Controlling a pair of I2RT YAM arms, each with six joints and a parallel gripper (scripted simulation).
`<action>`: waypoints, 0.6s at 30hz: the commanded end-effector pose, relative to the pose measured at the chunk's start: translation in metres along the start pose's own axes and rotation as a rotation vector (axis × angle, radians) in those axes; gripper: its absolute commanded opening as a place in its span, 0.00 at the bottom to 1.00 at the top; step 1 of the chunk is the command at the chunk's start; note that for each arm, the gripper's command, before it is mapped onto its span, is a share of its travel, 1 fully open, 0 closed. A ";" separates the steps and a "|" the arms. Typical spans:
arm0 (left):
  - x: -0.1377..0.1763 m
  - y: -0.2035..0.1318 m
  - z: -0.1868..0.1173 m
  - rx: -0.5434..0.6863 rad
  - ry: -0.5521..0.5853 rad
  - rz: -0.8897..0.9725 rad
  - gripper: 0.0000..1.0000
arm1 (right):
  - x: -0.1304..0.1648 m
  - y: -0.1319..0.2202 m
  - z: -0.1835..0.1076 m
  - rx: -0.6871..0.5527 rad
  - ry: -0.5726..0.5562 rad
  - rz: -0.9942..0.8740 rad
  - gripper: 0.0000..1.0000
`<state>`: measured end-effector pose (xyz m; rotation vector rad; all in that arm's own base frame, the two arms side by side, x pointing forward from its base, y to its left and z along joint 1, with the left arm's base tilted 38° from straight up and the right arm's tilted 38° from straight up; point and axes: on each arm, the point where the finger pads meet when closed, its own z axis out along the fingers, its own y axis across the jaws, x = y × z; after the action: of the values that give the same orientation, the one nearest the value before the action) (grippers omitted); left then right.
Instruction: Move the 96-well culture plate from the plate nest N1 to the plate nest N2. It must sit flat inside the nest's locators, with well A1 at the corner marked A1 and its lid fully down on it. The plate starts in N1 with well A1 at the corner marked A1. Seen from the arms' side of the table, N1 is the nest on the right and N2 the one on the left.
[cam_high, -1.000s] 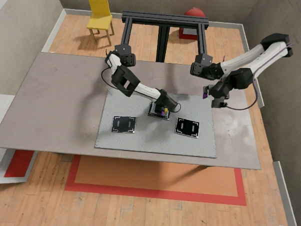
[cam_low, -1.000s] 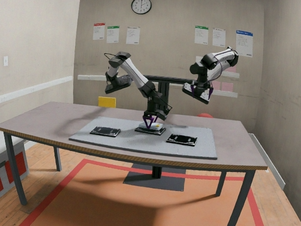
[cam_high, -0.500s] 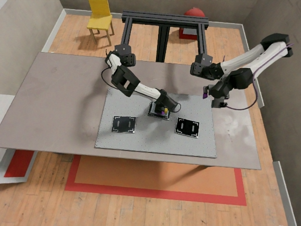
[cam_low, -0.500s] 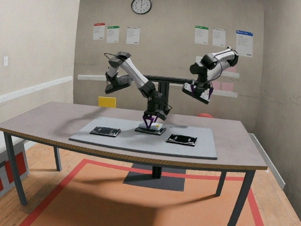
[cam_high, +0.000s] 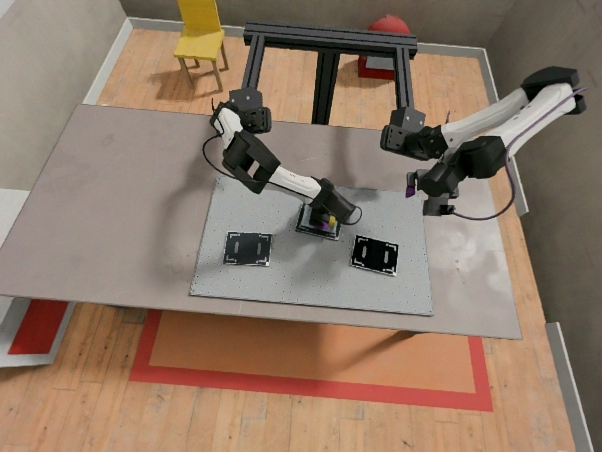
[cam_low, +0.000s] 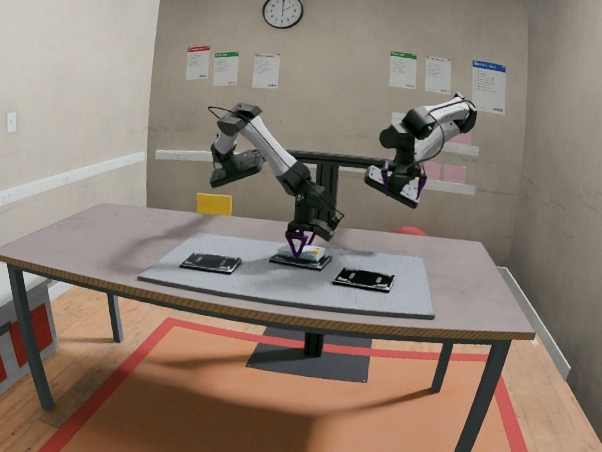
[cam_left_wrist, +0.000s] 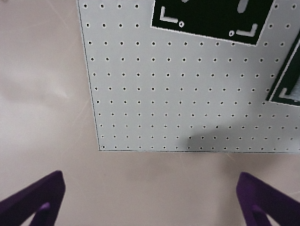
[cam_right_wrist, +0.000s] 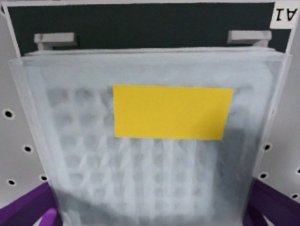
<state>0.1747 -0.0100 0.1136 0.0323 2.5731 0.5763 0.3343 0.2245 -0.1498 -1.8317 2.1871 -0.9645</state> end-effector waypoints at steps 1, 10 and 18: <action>-0.003 -0.002 -0.001 0.013 -0.009 -0.008 1.00 | 0.001 -0.002 0.008 -0.005 0.012 0.003 0.00; -0.003 -0.002 -0.001 0.013 -0.009 -0.008 1.00 | 0.000 -0.003 0.009 -0.004 0.011 0.004 0.00; -0.003 -0.002 -0.001 0.013 -0.009 -0.008 1.00 | -0.002 -0.002 0.009 0.000 0.004 0.005 0.00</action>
<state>0.1747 -0.0100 0.1136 0.0323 2.5731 0.5763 0.3352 0.2237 -0.1498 -1.8312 2.1880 -0.9649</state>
